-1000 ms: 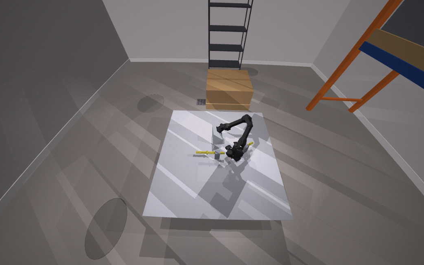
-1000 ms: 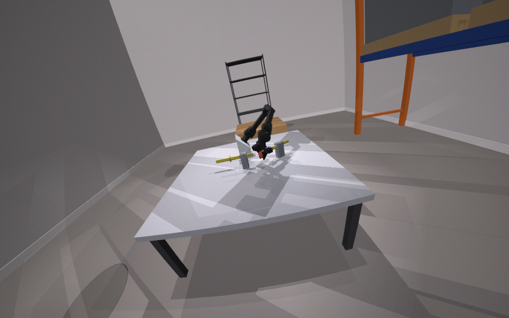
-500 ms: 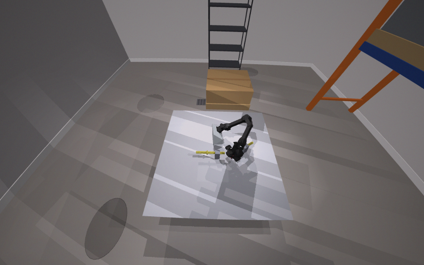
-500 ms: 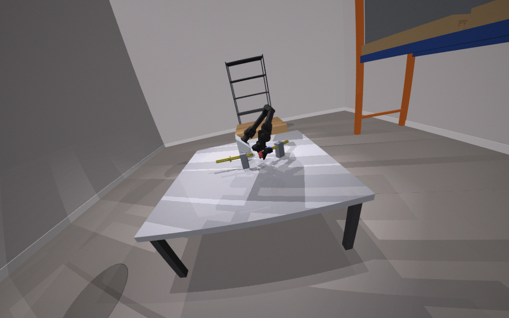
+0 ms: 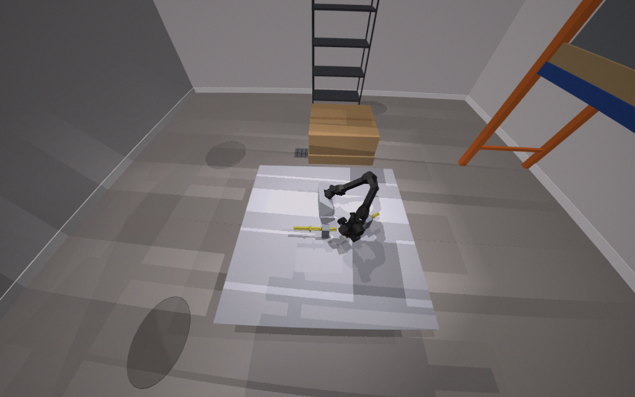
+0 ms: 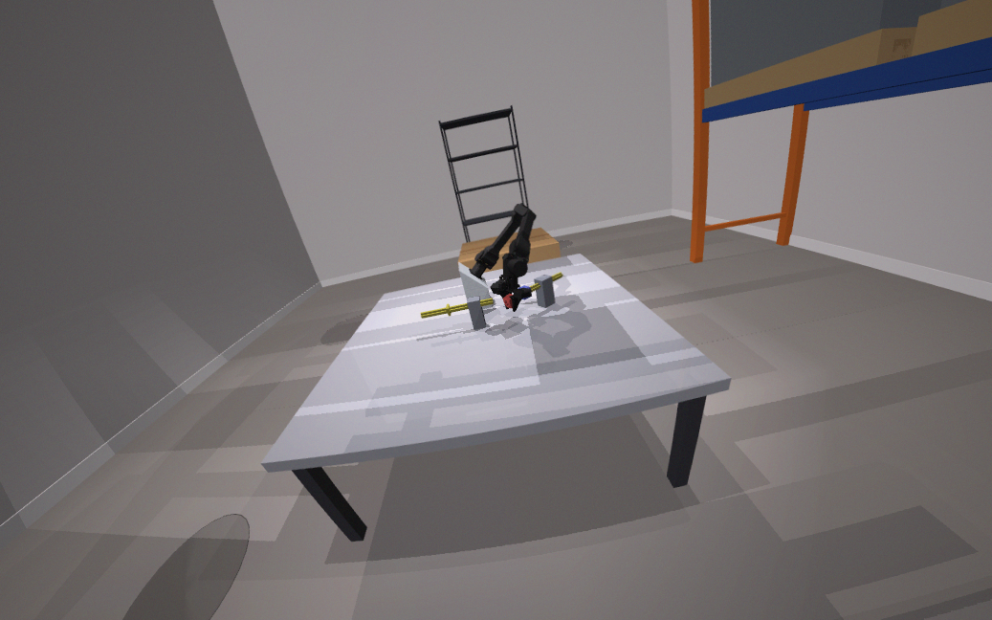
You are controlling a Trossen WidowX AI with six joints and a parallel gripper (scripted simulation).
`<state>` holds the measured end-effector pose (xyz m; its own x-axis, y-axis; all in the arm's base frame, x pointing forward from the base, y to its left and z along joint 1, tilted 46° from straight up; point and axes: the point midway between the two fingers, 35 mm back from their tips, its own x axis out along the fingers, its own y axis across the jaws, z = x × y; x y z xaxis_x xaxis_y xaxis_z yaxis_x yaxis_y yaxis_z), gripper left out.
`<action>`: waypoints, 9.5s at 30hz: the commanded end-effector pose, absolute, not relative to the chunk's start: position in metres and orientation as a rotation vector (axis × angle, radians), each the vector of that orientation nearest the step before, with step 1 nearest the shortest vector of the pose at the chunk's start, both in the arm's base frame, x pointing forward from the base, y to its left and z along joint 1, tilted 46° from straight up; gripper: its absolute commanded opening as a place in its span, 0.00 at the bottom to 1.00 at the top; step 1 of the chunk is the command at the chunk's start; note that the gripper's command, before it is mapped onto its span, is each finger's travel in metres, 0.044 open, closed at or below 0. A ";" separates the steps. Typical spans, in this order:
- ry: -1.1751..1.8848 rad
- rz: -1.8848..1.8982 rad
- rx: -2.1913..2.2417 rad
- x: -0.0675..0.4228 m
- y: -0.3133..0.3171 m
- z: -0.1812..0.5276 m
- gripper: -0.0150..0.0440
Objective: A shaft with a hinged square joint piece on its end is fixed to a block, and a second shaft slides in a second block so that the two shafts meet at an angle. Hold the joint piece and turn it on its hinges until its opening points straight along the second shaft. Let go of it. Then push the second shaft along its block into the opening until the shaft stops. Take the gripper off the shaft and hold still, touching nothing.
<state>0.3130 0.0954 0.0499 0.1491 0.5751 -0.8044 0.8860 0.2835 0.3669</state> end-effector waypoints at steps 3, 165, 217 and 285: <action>1.536 -0.389 1.404 0.313 0.095 0.050 0.25; 1.536 -0.386 1.402 0.313 0.095 0.050 0.73; 1.598 0.123 1.049 0.312 0.011 0.122 1.00; 1.627 -0.309 1.440 0.311 0.013 0.117 1.00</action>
<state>0.3110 0.0127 0.1179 0.0972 0.6603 -0.7447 0.8757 0.2989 0.3792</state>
